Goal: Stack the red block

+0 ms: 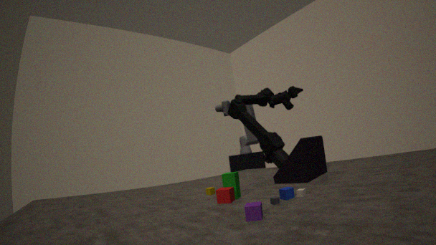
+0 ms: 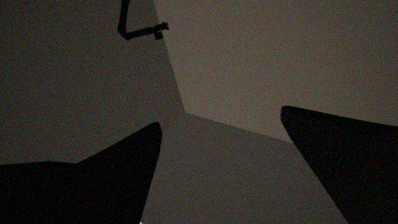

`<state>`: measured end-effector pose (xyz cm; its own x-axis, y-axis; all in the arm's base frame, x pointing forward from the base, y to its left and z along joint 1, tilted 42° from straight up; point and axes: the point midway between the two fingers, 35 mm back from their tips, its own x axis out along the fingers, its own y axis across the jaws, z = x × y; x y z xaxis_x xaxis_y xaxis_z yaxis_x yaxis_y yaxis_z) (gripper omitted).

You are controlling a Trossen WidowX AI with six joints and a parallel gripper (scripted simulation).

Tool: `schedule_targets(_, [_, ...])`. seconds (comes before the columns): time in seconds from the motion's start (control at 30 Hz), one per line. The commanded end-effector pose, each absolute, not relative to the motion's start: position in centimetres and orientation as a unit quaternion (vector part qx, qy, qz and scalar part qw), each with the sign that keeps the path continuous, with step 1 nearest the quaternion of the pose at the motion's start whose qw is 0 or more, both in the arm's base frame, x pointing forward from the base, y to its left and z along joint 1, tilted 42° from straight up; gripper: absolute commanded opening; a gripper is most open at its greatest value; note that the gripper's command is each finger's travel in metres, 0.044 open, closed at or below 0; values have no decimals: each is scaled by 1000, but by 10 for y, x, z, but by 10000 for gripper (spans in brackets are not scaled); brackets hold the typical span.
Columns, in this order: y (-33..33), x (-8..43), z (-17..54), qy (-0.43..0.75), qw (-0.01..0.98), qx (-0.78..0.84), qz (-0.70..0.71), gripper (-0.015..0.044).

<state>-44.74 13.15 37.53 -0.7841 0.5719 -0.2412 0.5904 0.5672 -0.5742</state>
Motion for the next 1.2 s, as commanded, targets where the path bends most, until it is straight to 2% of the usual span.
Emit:
schedule_targets(0.0, [132, -447, 375, 884, 14, 329, -330, 426])
schedule_targets(0.03, [135, -446, 374, 883, 14, 333, -332, 440])
schedule_targets(0.57, [266, -373, 313, 741, -13, 515, -431, 440])
schedule_targets(0.97, [350, -278, 255, 582, -50, 634, -507, 440])
schedule_targets(1.17, [382, -220, 237, 489, -103, 683, -533, 440])
